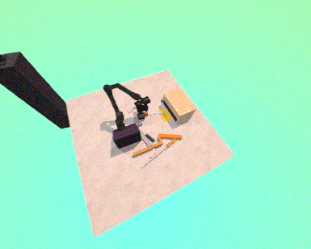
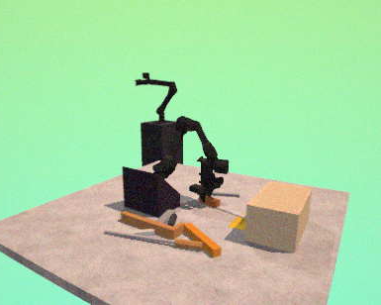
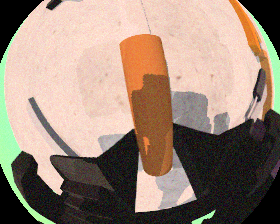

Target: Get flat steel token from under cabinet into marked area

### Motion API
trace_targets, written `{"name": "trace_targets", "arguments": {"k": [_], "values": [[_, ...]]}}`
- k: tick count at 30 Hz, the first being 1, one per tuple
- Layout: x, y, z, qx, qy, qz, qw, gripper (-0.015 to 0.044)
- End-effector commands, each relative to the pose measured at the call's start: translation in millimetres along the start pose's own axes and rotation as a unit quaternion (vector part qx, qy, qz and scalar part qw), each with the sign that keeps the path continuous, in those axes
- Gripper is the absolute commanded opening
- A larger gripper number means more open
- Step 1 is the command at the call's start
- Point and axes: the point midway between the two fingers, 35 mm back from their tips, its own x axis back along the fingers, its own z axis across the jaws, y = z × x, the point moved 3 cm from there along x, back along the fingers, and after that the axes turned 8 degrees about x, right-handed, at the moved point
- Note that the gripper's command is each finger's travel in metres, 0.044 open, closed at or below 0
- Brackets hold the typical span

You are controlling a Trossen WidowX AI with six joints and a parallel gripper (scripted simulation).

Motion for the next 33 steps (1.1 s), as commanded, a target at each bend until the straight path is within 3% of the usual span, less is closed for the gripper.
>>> {"name": "trace_targets", "arguments": {"k": [1,27,33], "values": [[1,-1,7,0.004,0.002,-0.001,1.000,0.0000],[2,-3,29,0.001,0.003,-0.001,1.000,0.0000],[1,-3,26,-0.005,0.000,0.001,1.000,0.0158]]}}
